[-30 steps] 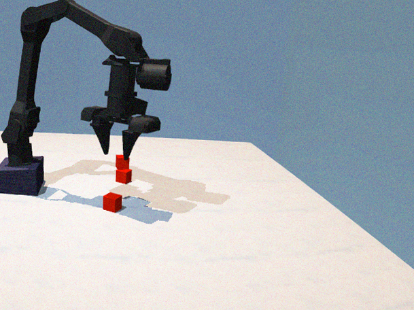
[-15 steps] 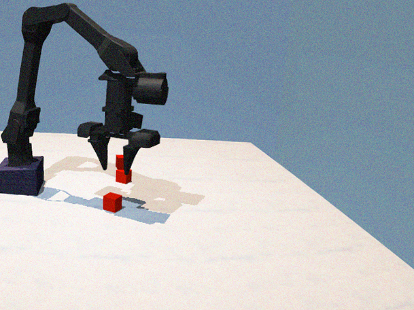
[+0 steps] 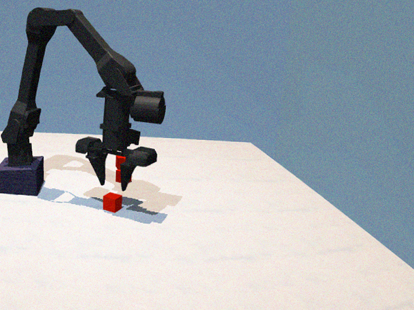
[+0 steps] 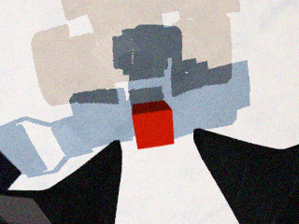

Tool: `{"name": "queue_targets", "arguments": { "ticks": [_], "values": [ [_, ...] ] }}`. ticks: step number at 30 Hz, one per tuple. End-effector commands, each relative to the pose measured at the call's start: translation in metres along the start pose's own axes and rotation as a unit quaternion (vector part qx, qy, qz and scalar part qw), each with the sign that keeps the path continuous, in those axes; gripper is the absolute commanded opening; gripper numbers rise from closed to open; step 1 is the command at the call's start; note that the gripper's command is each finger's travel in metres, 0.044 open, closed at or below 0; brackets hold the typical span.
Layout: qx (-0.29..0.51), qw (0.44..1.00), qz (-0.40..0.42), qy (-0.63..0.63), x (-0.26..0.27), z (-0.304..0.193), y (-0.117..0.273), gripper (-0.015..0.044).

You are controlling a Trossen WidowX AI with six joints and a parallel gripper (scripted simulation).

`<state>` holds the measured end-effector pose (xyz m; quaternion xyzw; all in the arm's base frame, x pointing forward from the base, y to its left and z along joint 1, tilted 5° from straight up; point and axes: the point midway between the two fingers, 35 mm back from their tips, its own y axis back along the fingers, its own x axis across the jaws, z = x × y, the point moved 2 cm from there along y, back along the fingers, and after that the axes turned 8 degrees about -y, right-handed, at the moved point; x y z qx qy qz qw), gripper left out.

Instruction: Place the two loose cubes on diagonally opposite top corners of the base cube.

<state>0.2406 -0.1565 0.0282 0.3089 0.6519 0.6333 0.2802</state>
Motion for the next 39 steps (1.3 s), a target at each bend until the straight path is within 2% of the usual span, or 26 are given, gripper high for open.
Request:
{"name": "queue_targets", "arguments": {
  "ticks": [1,20,26,31,39],
  "values": [
    [0.003,1.000,0.003,0.003,0.000,-0.001,-0.007,0.0265],
    [0.003,1.000,0.003,0.003,0.001,-0.001,-0.036,0.0265],
    [0.003,1.000,0.003,0.003,0.001,-0.001,-0.036,0.0107],
    [0.003,1.000,0.003,0.003,0.000,-0.001,-0.034,0.0105],
    [0.003,1.000,0.002,0.003,-0.004,0.000,-0.010,0.0105]
  ]
}}
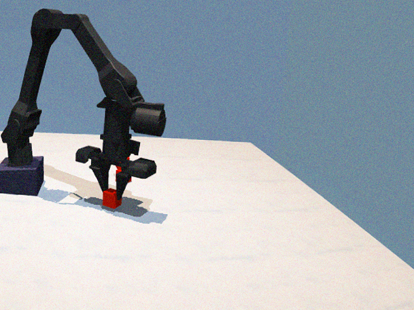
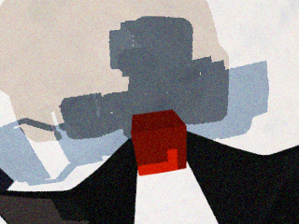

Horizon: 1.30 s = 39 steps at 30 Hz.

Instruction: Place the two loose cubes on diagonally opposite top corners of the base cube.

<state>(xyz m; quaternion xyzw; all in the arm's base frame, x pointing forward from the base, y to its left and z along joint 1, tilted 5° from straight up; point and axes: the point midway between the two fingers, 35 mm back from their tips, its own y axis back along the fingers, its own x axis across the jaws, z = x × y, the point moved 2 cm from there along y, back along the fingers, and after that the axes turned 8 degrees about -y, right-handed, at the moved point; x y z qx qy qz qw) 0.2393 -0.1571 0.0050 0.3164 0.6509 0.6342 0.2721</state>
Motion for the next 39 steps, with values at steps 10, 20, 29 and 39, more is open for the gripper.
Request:
{"name": "queue_targets", "arguments": {
  "ticks": [10,20,29,39],
  "values": [
    [-0.001,1.000,-0.008,0.002,-0.005,0.001,0.044,0.0105],
    [-0.001,1.000,-0.008,0.002,-0.002,0.001,0.076,0.0105],
    [-0.001,1.000,-0.008,0.002,0.001,0.000,0.097,0.0105],
    [-0.003,0.993,-0.008,-0.115,0.005,0.018,0.097,0.0105]
  ]
}}
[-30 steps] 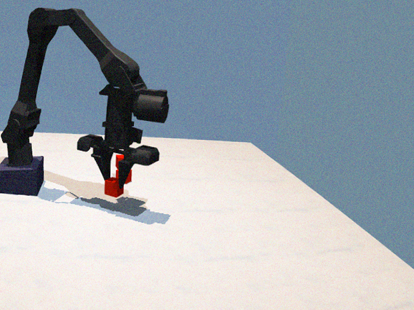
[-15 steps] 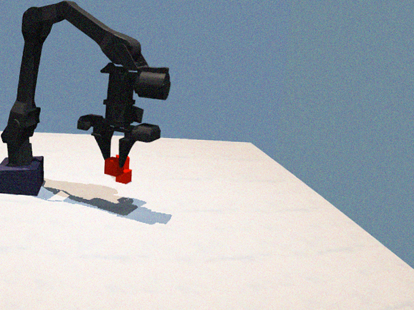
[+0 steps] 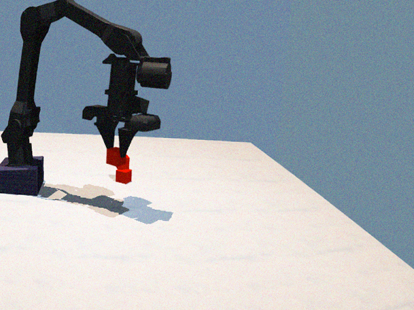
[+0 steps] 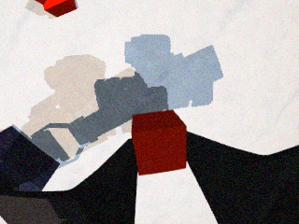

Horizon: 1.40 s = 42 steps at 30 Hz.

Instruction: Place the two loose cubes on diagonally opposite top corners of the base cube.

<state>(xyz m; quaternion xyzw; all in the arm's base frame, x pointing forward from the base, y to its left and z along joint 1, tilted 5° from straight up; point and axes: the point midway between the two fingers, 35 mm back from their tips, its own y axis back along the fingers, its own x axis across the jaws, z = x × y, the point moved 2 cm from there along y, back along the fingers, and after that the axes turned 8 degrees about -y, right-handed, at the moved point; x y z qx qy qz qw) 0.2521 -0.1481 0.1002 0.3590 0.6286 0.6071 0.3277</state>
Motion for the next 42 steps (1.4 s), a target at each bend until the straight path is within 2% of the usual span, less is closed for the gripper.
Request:
{"name": "queue_targets", "arguments": {
  "ticks": [1,21,42],
  "values": [
    [-0.001,0.999,-0.001,-0.051,0.004,0.009,0.001,0.0105],
    [-0.003,0.947,0.001,-0.322,0.024,0.049,-0.001,0.0105],
    [-0.004,0.814,0.005,-0.580,0.052,0.088,-0.003,0.0105]
  ]
}}
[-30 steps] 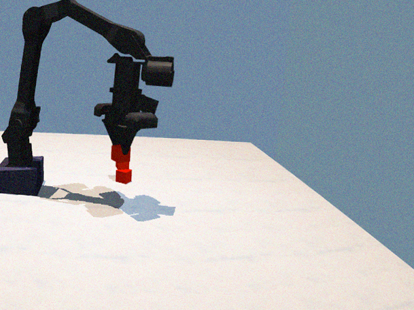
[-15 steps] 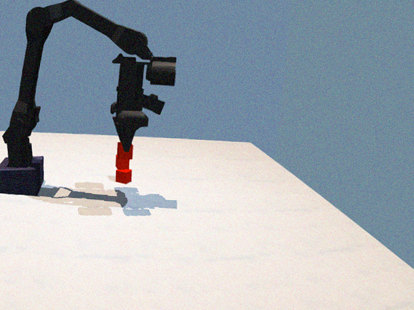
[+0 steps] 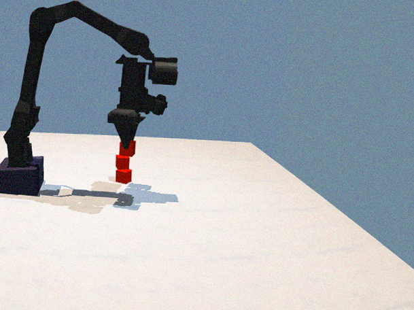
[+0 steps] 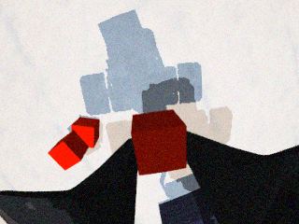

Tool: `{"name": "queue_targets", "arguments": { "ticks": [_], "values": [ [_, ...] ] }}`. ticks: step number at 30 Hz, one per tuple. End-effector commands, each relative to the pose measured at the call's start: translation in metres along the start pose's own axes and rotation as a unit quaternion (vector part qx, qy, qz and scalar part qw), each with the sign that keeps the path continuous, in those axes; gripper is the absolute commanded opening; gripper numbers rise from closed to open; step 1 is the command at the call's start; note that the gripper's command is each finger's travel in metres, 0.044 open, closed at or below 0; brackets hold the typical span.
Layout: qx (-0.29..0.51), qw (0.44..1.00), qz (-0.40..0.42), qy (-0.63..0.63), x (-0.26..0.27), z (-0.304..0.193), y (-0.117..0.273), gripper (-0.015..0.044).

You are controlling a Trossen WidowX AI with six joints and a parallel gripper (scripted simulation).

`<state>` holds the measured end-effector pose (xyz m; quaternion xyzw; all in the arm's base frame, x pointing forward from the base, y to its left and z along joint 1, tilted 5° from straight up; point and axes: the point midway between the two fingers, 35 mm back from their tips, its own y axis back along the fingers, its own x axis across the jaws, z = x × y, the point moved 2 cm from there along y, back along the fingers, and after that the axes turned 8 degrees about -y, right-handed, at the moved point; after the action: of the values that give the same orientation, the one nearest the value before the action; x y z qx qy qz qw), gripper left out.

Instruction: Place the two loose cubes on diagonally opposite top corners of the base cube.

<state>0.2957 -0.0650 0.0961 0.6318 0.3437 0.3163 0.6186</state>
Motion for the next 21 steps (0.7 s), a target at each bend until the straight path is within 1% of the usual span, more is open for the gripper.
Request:
{"name": "queue_targets", "arguments": {
  "ticks": [1,11,21],
  "values": [
    [0.003,0.998,0.001,-0.055,0.011,-0.002,-0.002,0.0105],
    [0.004,0.981,0.002,-0.192,0.032,-0.010,-0.004,0.0105],
    [0.005,0.945,0.002,-0.326,0.054,-0.019,-0.006,0.0105]
  ]
}}
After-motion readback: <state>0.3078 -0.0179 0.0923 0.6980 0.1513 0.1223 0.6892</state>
